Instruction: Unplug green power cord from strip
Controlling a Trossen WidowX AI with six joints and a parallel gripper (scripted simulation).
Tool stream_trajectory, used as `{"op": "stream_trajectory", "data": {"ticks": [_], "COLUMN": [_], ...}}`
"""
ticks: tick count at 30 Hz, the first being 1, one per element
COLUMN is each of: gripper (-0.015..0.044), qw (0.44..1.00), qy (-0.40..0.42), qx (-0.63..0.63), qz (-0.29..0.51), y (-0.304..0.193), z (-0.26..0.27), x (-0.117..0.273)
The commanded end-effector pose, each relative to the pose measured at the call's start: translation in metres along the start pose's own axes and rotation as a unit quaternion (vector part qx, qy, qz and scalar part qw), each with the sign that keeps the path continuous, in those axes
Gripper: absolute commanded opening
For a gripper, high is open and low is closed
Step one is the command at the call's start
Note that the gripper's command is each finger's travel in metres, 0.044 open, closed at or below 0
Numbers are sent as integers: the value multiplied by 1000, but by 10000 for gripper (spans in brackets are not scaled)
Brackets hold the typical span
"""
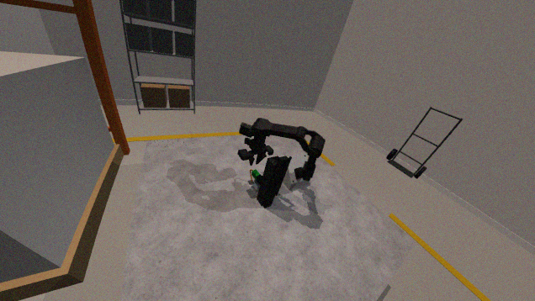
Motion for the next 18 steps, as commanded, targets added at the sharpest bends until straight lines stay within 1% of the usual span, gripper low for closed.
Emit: {"op": "stream_trajectory", "data": {"ticks": [1, 18], "gripper": [160, 160], "qw": [1000, 1000], "qy": [-3, -3], "qx": [-4, -4], "qz": [4, 6], "y": [-7, -33], "z": [-3, -11], "x": [-2, -3]}}
Point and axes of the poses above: the point midway between the two fingers, 35 mm back from their tips, its own x axis back along the fingers, its own z axis across the jaws, y = z × x, the point moved 5 cm from there along x, back along the fingers, and after that the axes turned 13 degrees about -x, right-handed, at the moved point
